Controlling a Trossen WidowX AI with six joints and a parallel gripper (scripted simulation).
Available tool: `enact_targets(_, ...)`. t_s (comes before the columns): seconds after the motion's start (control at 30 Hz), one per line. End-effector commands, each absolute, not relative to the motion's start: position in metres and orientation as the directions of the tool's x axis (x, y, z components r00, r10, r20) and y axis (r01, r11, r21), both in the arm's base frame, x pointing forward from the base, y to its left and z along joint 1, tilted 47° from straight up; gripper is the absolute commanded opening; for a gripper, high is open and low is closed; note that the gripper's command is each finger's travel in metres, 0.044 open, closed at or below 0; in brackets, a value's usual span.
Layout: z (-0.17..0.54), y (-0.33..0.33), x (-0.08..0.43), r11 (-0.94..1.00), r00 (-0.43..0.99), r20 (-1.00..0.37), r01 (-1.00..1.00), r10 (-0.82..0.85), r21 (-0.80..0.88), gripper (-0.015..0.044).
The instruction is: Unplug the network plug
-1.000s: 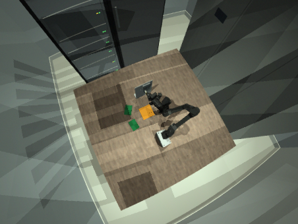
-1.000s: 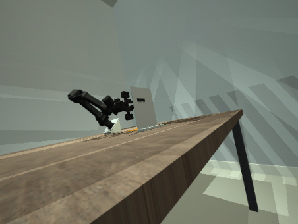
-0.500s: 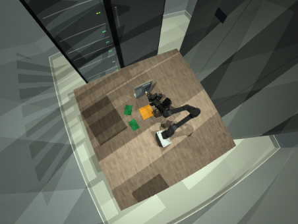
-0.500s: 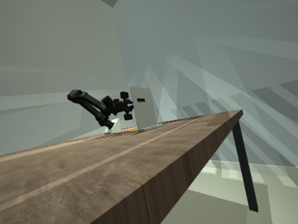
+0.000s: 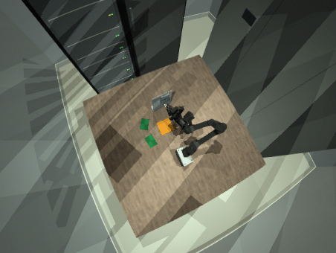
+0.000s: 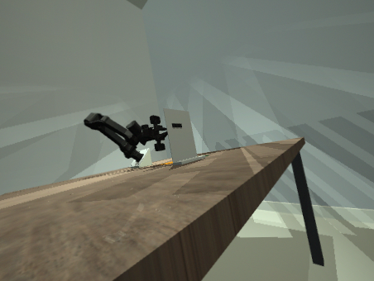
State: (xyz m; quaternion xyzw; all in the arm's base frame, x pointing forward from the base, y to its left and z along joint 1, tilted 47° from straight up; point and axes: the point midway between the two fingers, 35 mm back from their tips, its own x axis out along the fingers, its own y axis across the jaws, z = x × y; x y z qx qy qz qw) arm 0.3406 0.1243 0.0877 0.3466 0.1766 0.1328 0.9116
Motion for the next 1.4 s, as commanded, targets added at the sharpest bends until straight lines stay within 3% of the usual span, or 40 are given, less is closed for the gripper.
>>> enact_targets(0.0,0.088,0.124,0.337,0.726,0.903,-0.229,-0.121,0.364,0.677,0.0000)
enact_targets(1.37,0.117,0.152,0.309,0.725,0.902,-0.232,-0.119,0.365,0.679,0.0000)
